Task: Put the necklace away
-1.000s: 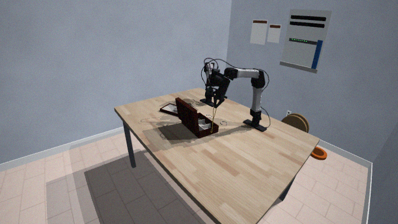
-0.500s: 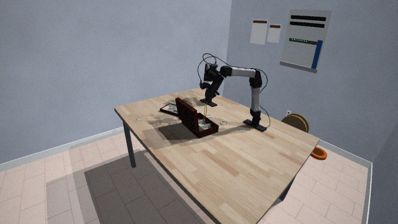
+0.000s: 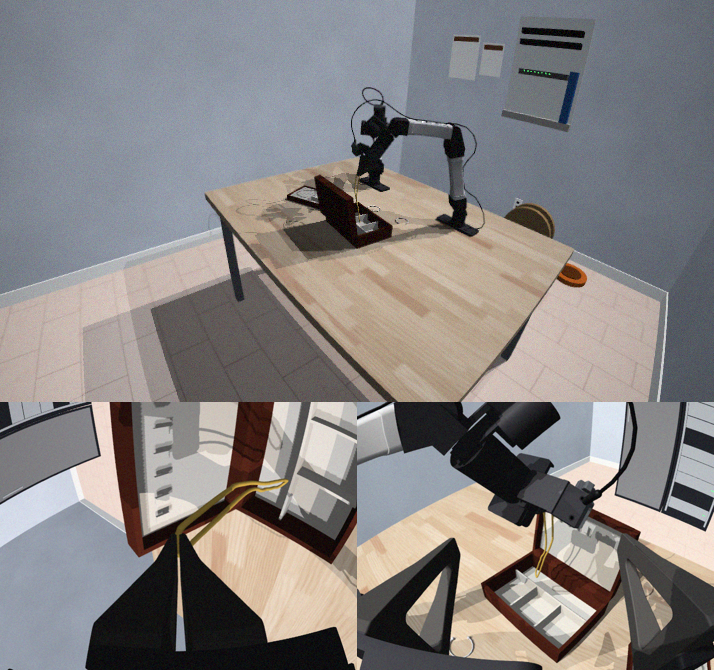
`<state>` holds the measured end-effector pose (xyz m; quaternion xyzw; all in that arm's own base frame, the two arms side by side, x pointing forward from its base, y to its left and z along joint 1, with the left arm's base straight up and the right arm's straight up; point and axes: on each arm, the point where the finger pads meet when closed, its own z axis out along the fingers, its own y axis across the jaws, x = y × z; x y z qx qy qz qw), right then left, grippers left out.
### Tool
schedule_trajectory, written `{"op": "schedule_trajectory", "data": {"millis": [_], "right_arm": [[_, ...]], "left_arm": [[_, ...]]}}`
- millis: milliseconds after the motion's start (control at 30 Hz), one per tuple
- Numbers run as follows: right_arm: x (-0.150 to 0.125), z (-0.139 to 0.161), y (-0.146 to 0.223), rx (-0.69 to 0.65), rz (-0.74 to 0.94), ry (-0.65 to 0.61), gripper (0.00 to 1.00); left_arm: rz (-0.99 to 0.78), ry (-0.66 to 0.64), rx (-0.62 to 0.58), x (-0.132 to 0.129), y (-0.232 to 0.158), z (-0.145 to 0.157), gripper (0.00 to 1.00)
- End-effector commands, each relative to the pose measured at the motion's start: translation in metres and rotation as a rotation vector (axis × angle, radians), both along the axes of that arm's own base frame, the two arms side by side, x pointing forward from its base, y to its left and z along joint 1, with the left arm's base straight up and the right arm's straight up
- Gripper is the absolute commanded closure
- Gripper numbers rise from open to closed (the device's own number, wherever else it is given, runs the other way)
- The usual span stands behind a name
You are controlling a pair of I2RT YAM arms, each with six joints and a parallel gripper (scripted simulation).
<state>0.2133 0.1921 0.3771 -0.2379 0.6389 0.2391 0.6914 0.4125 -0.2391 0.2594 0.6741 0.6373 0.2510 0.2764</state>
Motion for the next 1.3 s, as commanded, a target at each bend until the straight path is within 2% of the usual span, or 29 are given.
{"op": "schedule_trajectory", "data": {"millis": [0, 267, 1267], "right_arm": [[-0.003, 0.007, -0.008, -0.024, 0.005, 0.017, 0.0], [0.003, 0.03, -0.033, -0.009, -0.071, -0.006, 0.0], [0.006, 0.025, -0.033, -0.011, -0.084, 0.002, 0.0]], "left_arm": [[-0.006, -0.08, -0.01, 0.011, -0.01, 0.021, 1.0], [-0.038, -0.125, -0.004, 0.015, -0.029, 0.028, 1.0], [-0.062, -0.154, -0.001, 0.015, -0.042, 0.034, 1.0]]}}
